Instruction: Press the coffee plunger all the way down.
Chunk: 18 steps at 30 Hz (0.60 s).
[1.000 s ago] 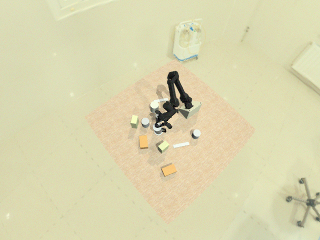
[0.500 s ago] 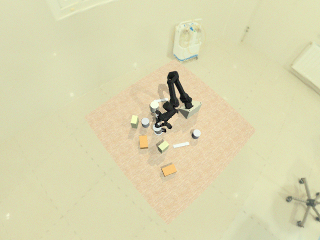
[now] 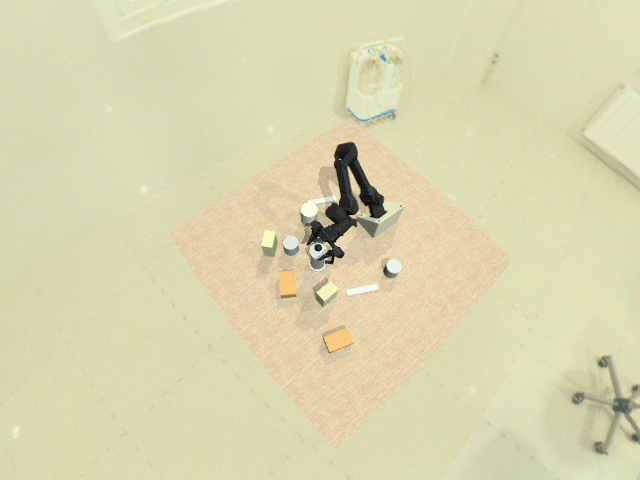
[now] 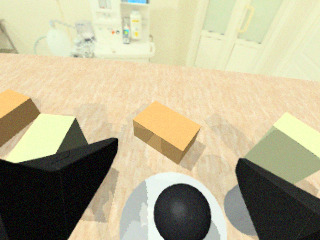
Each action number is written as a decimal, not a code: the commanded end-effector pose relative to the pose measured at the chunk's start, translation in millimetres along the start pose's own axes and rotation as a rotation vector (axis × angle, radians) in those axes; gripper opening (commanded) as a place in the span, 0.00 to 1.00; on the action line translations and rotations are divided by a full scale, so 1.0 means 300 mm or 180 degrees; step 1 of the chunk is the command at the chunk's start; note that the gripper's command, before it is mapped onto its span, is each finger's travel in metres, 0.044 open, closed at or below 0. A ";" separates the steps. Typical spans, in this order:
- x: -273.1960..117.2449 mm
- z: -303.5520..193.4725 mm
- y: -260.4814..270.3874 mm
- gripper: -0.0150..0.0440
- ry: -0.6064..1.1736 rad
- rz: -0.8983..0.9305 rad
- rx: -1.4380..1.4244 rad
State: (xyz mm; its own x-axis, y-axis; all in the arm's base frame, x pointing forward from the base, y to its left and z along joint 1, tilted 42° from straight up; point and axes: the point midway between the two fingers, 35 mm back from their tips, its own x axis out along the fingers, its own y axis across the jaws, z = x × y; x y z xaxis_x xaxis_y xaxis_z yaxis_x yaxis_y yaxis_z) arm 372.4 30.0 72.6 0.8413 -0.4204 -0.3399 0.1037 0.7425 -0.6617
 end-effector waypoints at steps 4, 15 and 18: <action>-0.019 0.023 0.006 1.00 0.0004 0.0039 0.0033; -0.208 0.183 -0.016 1.00 0.0042 0.0044 -0.0026; -0.207 0.181 -0.015 1.00 0.0042 0.0044 -0.0026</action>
State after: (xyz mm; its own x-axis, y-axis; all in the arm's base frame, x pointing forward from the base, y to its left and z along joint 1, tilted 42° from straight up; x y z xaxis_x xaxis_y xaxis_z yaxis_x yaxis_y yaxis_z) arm 351.2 80.5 130.7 0.8400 -0.4086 -0.3571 0.0848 0.7488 -0.6573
